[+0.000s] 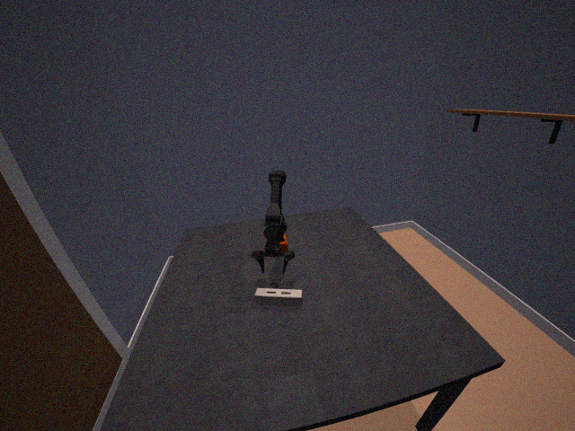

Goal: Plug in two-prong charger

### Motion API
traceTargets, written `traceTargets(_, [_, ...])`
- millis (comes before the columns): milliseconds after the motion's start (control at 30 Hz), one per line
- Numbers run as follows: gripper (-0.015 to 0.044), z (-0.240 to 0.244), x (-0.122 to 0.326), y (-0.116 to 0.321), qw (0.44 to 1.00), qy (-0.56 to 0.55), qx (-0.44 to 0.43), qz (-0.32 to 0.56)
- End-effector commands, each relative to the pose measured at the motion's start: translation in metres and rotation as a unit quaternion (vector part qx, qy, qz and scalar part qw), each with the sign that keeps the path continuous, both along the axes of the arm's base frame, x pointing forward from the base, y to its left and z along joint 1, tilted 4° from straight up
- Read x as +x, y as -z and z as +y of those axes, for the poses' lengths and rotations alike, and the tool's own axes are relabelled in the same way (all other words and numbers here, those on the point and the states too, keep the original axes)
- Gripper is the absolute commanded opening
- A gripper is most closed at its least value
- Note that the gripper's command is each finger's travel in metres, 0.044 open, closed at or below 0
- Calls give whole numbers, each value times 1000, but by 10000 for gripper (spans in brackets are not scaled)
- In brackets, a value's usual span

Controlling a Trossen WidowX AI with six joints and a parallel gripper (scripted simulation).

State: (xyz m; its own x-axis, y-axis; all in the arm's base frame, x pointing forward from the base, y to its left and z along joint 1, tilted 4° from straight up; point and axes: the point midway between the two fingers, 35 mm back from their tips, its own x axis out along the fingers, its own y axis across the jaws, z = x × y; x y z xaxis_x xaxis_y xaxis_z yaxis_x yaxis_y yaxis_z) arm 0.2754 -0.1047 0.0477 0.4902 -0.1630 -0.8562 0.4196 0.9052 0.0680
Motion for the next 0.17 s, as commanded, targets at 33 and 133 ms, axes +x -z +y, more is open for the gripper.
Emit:
traceTargets(33, [440,-1,0,-2,1000,3,-2,-3])
traceTargets(133, [440,-1,0,-2,1000,3,-2,-3])
